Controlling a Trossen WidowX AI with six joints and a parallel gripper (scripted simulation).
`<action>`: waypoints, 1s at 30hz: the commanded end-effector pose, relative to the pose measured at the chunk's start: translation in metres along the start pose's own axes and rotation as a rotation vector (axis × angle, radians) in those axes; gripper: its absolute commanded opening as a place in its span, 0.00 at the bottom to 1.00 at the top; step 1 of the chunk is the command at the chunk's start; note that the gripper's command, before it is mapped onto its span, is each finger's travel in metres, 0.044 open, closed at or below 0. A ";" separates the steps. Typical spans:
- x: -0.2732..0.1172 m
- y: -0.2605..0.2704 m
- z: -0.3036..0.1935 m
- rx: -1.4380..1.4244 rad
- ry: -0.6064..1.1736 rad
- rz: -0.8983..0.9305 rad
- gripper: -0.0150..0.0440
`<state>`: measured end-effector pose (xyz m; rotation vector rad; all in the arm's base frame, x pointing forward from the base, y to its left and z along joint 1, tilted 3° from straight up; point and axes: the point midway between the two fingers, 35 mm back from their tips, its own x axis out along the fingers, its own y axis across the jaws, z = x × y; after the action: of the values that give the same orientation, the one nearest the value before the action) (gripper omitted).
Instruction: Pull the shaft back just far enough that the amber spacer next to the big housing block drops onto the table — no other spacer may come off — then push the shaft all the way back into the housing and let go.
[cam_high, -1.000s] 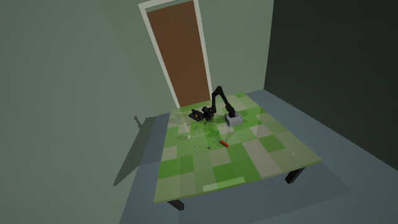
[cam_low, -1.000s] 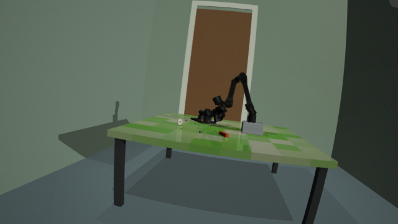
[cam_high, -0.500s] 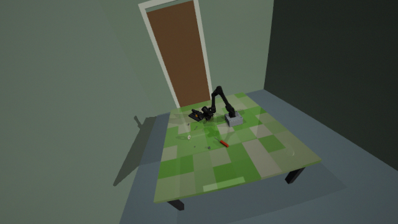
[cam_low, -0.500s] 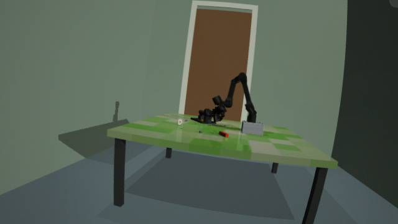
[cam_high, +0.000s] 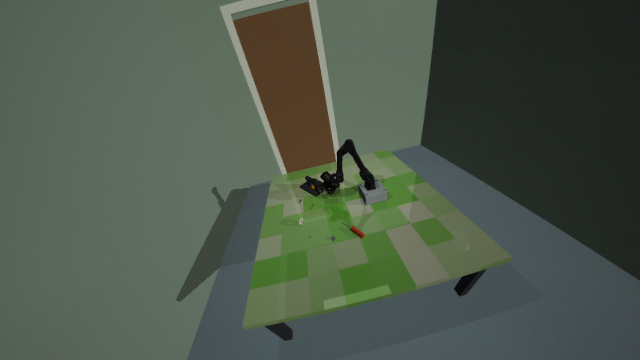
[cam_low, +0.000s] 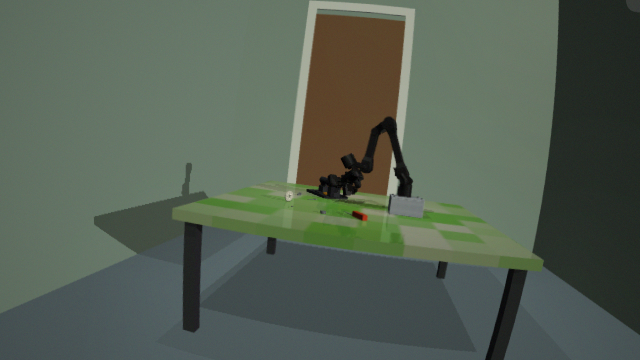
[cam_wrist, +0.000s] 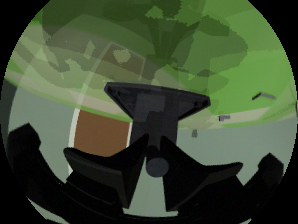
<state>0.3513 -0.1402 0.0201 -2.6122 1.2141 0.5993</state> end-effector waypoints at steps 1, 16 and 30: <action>0.002 0.001 0.000 -0.005 -0.001 0.004 0.25; 0.006 0.001 -0.003 -0.005 -0.001 0.004 0.25; 0.003 0.000 -0.001 -0.003 0.000 0.000 0.79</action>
<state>0.3535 -0.1426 0.0206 -2.6145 1.2171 0.6006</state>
